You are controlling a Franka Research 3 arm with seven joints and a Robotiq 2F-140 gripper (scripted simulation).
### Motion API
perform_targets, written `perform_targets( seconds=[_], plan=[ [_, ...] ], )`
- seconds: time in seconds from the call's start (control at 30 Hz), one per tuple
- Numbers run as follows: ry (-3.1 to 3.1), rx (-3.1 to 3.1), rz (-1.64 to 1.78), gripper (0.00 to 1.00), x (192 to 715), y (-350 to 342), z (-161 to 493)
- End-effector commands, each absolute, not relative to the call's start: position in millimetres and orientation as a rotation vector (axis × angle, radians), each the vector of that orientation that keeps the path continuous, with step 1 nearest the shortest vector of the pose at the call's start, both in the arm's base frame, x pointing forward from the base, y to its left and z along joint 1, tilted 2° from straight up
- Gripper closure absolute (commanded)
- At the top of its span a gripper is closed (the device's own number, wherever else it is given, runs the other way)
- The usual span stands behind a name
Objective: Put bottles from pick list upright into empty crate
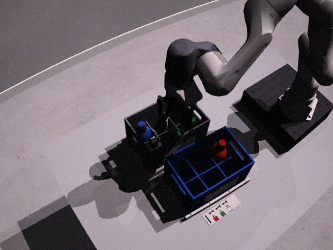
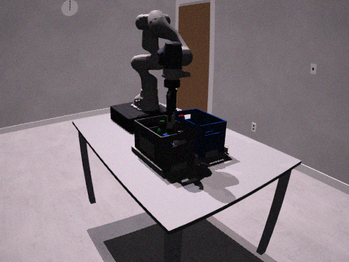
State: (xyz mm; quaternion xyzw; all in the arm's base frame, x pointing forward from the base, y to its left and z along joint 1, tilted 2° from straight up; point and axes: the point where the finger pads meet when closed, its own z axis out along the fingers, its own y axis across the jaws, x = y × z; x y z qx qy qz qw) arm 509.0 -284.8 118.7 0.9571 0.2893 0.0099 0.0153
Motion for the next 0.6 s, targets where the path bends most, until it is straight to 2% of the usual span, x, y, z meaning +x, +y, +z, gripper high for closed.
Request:
perform_targets(
  seconds=[0.0,0.57],
  plan=[
    [0.888,2.975,0.035,0.62,510,-287,113],
    [0.888,2.975,0.035,0.62,510,-288,98]
  ],
)
